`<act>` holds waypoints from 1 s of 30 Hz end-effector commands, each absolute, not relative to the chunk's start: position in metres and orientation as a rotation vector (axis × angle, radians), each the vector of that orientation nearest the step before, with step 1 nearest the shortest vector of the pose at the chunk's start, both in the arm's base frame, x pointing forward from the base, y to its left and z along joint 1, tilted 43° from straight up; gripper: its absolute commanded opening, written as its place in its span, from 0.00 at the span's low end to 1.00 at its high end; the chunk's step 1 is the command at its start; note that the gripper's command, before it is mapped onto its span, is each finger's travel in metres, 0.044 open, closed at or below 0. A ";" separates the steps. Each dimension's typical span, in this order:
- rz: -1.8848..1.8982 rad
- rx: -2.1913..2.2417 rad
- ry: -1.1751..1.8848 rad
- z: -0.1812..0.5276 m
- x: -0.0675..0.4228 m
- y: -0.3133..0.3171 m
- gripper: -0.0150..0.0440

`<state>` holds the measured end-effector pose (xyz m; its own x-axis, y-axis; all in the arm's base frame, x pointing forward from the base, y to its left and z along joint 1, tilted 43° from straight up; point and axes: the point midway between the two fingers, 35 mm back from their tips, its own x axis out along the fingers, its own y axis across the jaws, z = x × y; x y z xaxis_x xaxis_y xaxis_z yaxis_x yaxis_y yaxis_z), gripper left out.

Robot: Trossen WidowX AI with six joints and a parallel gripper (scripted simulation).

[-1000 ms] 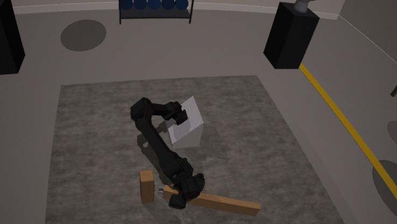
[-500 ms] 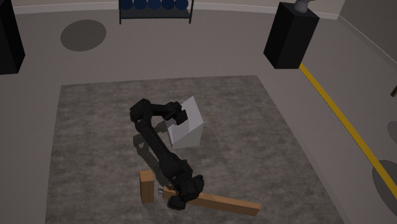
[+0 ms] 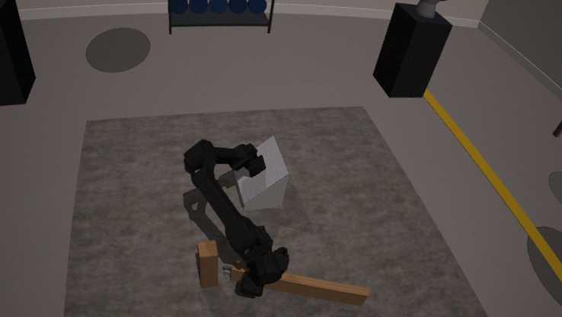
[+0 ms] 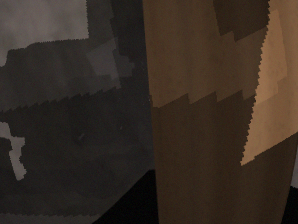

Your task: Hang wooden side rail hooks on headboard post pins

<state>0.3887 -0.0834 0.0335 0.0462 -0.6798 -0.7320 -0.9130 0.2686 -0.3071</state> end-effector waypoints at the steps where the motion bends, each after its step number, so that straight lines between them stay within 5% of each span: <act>1: 0.349 -1.482 1.697 0.033 0.389 -0.084 0.25; 30: 0.554 -1.640 1.702 0.031 0.372 -0.082 0.25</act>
<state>0.3789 -0.0818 0.0310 0.0536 -0.6803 -0.7310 -0.9715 0.1338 -0.1957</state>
